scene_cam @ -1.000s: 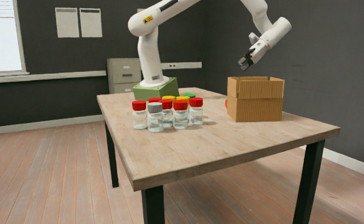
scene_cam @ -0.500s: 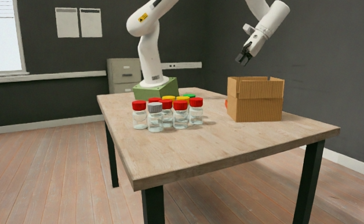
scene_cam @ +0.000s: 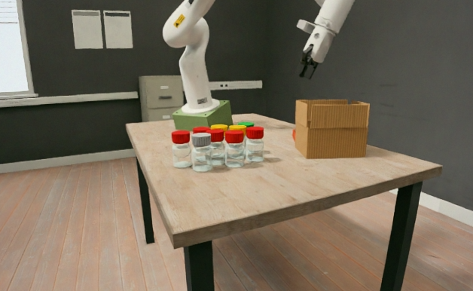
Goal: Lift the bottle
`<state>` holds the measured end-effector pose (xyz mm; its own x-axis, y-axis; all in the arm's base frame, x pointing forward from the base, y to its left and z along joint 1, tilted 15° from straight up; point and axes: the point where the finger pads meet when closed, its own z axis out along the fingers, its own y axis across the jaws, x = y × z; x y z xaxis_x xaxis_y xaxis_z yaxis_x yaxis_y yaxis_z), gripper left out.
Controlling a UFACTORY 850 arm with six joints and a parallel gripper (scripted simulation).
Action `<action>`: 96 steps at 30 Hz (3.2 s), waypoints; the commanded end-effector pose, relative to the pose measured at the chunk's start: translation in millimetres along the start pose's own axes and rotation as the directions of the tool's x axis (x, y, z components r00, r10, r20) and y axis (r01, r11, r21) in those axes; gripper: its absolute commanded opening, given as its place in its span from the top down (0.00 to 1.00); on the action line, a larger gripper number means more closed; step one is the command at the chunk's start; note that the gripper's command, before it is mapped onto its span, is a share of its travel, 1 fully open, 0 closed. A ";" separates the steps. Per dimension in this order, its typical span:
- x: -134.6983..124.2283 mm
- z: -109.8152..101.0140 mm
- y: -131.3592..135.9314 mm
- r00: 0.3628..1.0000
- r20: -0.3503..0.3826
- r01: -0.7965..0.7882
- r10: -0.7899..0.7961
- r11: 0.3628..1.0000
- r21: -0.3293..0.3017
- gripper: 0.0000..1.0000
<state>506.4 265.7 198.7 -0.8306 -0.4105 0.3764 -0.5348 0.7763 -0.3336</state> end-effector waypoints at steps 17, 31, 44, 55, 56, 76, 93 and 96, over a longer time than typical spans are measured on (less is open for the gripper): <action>45.9 -5.5 -146.4 0.969 0.245 0.042 -0.019 0.995 -0.090 0.21; 93.3 -0.9 -222.2 0.921 0.389 0.051 -0.020 0.996 -0.070 0.21; 100.5 0.0 -231.0 0.914 0.405 0.049 -0.020 0.997 -0.062 0.21; 100.5 0.0 -231.0 0.914 0.405 0.049 -0.020 0.997 -0.062 0.21; 100.5 0.0 -231.0 0.914 0.405 0.049 -0.020 0.997 -0.062 0.21; 100.5 0.0 -231.0 0.914 0.405 0.049 -0.020 0.997 -0.062 0.21; 100.5 0.2 -230.8 0.914 0.406 0.050 -0.022 0.997 -0.059 0.21; 100.6 0.8 -229.9 0.913 0.406 0.061 -0.033 0.997 -0.054 0.21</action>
<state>545.6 45.0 312.2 -0.8096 -0.5870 0.0033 -0.5674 0.7810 -0.2609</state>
